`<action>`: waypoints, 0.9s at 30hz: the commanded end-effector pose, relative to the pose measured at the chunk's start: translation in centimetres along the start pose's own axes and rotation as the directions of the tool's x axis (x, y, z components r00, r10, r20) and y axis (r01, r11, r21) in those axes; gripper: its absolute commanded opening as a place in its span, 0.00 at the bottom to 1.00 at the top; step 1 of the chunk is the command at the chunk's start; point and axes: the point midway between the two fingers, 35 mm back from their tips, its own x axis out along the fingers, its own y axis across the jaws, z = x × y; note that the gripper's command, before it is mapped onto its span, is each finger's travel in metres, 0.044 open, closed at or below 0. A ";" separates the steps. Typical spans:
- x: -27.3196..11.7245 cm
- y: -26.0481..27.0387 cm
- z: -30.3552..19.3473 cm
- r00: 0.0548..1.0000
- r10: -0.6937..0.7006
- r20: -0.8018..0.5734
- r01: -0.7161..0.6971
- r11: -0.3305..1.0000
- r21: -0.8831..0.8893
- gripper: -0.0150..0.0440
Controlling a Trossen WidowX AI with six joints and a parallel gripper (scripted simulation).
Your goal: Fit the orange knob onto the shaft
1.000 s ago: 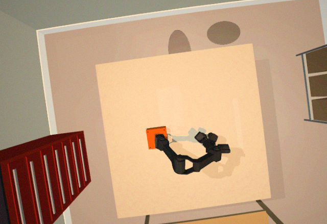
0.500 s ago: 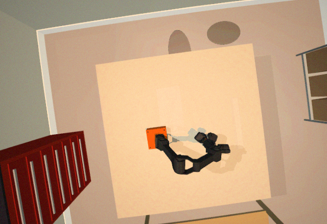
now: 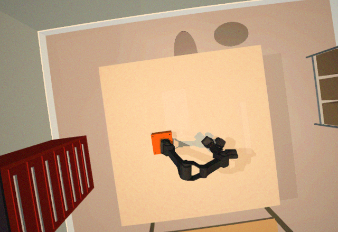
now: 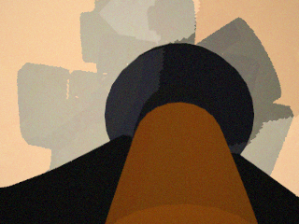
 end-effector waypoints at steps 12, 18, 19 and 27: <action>0.3 -0.5 -0.3 1.000 -0.009 -0.011 0.008 0.997 -0.078 0.25; 0.1 0.0 0.0 1.000 0.003 -0.002 -0.003 0.998 -0.063 0.25; 0.1 0.0 0.0 1.000 0.003 -0.002 -0.003 0.998 -0.063 0.25; 0.1 0.0 0.0 1.000 0.003 -0.002 -0.003 0.998 -0.063 0.61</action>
